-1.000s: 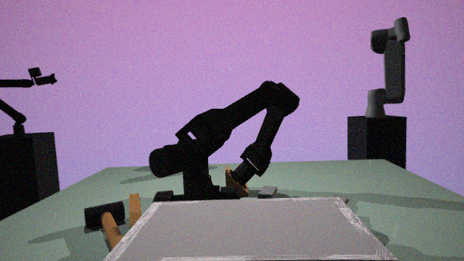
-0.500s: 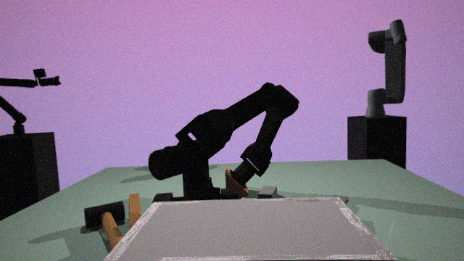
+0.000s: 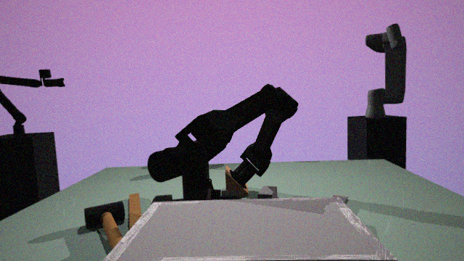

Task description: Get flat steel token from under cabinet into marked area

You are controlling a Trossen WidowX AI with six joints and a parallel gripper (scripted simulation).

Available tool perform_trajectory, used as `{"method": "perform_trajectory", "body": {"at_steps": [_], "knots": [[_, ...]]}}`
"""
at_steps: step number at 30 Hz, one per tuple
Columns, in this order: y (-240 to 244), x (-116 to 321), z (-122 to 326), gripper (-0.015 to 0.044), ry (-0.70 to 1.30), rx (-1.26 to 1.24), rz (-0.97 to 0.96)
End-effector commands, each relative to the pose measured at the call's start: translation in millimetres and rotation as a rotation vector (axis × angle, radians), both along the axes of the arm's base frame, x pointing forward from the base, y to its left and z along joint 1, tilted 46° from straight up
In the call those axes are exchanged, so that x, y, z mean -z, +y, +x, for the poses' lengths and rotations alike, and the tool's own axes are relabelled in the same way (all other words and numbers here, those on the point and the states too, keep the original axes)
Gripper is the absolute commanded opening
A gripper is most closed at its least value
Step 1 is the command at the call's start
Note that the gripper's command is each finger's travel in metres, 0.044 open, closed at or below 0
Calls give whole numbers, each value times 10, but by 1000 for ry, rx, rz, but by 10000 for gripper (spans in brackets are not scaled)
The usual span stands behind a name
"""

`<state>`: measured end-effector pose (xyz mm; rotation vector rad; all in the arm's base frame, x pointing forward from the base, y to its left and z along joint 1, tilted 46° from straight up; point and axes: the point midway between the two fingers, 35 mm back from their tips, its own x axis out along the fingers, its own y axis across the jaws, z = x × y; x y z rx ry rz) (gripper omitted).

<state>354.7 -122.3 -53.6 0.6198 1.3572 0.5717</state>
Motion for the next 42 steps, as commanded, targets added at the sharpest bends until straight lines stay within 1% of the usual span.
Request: {"method": "perform_trajectory", "body": {"at_steps": [1,42], "knots": [[-21,8,33,0,4,8,2],[-54,-28,379,0,2,8,2]]}}
